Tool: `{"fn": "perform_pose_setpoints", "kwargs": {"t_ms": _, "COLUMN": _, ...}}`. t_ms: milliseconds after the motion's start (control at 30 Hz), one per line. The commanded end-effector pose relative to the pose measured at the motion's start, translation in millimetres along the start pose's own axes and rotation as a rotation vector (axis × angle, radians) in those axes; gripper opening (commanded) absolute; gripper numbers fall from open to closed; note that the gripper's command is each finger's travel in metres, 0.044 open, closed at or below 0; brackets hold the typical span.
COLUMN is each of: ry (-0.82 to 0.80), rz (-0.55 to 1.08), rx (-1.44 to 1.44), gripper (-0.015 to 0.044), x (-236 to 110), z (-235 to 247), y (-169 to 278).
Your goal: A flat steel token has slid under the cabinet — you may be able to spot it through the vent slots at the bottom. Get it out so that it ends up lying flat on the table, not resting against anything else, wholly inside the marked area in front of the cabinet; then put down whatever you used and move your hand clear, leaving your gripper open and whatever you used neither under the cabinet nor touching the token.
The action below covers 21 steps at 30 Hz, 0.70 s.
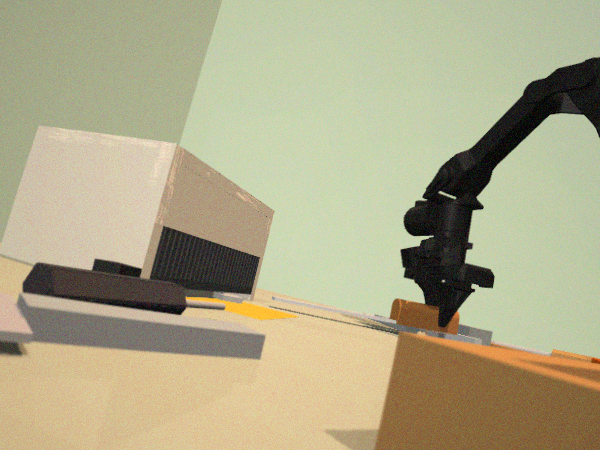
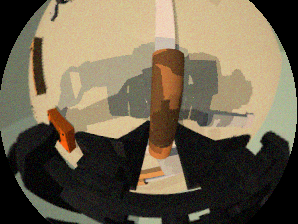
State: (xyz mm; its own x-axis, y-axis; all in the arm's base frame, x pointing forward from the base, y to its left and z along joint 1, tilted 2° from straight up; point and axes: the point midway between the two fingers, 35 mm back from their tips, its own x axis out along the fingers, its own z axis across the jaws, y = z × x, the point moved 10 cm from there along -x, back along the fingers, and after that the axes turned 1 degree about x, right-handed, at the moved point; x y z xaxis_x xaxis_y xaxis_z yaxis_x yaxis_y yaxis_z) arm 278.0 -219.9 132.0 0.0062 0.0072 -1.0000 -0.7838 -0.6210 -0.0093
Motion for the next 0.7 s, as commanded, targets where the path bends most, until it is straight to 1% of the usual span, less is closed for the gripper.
{"fn": "perform_pose_setpoints", "kwargs": {"t_ms": 0, "ry": 0.012, "rz": -0.011, "rx": -0.01, "gripper": 0.0, "x": -3, "z": -2, "y": -7}}
{"fn": "perform_pose_setpoints", "kwargs": {"t_ms": 433, "ry": 0.012, "rz": -0.013, "rx": -0.027, "gripper": 0.0, "x": -4, "z": 0, "y": -25}}
{"fn": "perform_pose_setpoints", "kwargs": {"t_ms": 667, "ry": 0.012, "rz": -0.013, "rx": -0.027, "gripper": 0.0, "x": 1, "z": 0, "y": -26}}
